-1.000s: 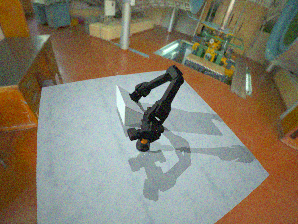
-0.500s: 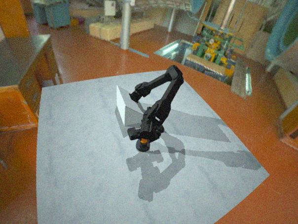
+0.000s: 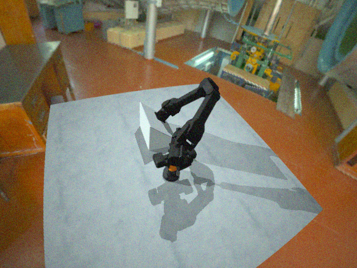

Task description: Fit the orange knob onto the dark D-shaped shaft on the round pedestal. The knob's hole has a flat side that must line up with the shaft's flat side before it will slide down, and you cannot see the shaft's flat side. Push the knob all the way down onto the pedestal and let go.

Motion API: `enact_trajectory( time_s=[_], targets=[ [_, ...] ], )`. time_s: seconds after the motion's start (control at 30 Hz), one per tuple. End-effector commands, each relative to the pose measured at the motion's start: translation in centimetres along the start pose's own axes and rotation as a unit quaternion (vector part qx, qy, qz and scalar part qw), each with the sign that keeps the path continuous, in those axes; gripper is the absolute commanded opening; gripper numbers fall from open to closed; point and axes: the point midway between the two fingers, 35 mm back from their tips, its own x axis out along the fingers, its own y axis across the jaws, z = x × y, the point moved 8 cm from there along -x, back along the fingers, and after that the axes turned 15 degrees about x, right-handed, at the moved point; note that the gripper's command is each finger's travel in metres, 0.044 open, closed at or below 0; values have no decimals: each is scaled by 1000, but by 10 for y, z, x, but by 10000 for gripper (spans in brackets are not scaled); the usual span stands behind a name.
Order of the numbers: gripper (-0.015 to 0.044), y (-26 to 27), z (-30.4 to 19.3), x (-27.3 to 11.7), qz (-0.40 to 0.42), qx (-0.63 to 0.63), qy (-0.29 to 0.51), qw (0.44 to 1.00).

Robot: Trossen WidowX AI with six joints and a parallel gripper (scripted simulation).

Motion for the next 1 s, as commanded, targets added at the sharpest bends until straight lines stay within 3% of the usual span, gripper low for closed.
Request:
enact_trajectory(
  time_s=[0.0, 0.97],
  targets=[
    [0, 1, 0, 0, 1, -13, -2, 1000],
    [0, 1, 1, -5, 1, 9, -2, 1000]
  ],
)
